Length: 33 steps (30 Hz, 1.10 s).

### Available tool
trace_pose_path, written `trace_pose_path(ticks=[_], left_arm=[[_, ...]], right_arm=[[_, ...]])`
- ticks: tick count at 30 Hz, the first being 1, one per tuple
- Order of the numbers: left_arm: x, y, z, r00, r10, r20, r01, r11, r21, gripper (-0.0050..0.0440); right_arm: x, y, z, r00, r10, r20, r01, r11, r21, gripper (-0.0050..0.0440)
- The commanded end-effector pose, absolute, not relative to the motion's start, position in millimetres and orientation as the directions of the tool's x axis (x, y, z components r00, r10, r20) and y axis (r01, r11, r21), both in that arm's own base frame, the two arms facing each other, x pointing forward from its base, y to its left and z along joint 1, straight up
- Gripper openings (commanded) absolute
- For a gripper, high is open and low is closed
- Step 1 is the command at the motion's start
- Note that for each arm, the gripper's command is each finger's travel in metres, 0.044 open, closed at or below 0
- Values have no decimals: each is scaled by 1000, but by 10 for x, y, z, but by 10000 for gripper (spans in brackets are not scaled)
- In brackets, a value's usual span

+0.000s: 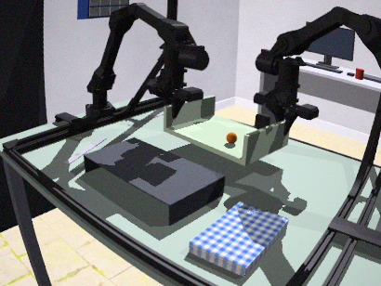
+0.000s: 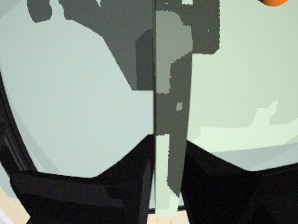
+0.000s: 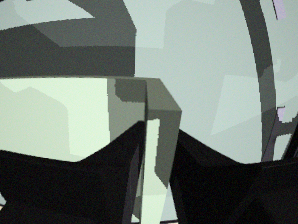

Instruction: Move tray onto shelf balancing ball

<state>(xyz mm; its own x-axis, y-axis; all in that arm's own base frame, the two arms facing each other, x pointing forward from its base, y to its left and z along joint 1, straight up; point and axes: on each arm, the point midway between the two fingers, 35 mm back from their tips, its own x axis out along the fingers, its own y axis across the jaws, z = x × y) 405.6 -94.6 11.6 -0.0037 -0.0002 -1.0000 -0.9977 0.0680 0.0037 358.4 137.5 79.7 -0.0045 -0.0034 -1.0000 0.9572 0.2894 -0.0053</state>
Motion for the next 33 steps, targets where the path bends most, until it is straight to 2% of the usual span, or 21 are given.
trace_pose_path(ticks=[1,33], left_arm=[[4055,-945,173,1,-3,-1000,-998,67,-1,20],[4055,-944,274,1,-3,-1000,-998,67,-1,20]], right_arm=[[3583,1374,850,-2,2,-1000,957,290,-1,20],[3583,1374,950,-2,2,-1000,957,290,-1,20]])
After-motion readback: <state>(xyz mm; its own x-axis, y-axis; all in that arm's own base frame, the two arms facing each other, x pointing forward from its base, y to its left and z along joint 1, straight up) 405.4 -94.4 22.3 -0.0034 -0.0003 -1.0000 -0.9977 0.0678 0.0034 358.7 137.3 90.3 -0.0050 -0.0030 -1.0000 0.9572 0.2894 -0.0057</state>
